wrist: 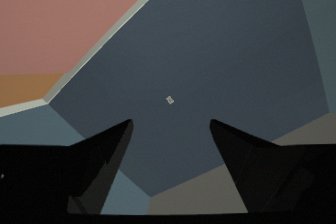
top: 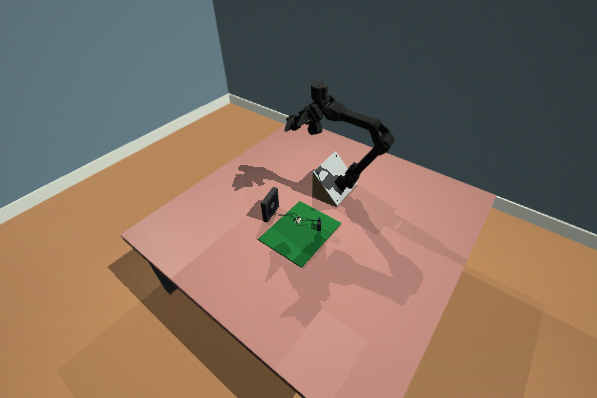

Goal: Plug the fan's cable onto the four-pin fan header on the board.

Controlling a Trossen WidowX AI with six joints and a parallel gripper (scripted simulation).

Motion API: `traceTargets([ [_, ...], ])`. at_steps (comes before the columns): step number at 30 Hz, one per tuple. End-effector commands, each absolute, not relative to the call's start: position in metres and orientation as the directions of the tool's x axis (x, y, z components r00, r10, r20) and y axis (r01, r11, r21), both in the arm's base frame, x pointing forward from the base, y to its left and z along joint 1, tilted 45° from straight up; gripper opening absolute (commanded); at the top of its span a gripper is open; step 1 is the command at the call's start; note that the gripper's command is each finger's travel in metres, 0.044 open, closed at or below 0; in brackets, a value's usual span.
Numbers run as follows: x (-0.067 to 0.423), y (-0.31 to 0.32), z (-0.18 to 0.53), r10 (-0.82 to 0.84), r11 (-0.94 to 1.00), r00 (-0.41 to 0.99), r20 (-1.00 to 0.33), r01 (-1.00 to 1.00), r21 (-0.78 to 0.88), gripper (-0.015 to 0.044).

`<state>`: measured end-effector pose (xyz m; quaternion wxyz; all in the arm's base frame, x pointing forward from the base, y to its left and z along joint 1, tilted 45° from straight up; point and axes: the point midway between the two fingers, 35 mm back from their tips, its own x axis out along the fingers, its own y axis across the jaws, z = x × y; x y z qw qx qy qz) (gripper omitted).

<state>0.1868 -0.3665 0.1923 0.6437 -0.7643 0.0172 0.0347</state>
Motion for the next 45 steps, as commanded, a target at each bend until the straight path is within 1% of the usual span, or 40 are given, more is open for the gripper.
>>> traceTargets([
  [1,0.187,-0.367,0.192,0.018,-0.171,0.997,-0.075,-0.071,-0.983,0.0426],
  [2,0.187,-0.367,0.192,0.018,-0.171,0.997,-0.075,-0.071,-0.983,0.0440],
  [5,0.198,-0.362,0.189,0.032,-0.089,0.995,-0.100,-0.097,-0.991,0.0440],
  [7,0.217,-0.353,0.183,0.060,0.055,0.987,-0.147,-0.150,-0.987,0.0440],
  [9,0.242,-0.335,0.173,0.110,0.250,0.969,-0.222,-0.243,-0.937,0.0440],
  [11,0.265,-0.311,0.163,0.174,0.426,0.936,-0.306,-0.352,-0.833,0.0440],
  [13,0.284,-0.283,0.153,0.252,0.566,0.885,-0.391,-0.463,-0.682,0.0440],
  [17,0.304,-0.235,0.142,0.380,0.690,0.773,-0.508,-0.603,-0.401,0.0440],
  [21,0.310,-0.189,0.136,0.490,0.725,0.633,-0.599,-0.678,-0.124,0.0440],
  [24,0.309,-0.154,0.134,0.564,0.716,0.503,-0.655,-0.693,0.084,0.0440],
  [29,0.294,-0.098,0.137,0.653,0.668,0.242,-0.718,-0.630,0.396,0.0440],
  [32,0.280,-0.070,0.144,0.676,0.641,0.078,-0.733,-0.553,0.533,0.0440],
  [42,0.279,-0.068,0.144,0.677,0.639,0.064,-0.733,-0.545,0.543,0.0440],
  [45,0.281,-0.059,0.134,0.679,0.638,0.060,-0.731,-0.541,0.548,0.0440],
])
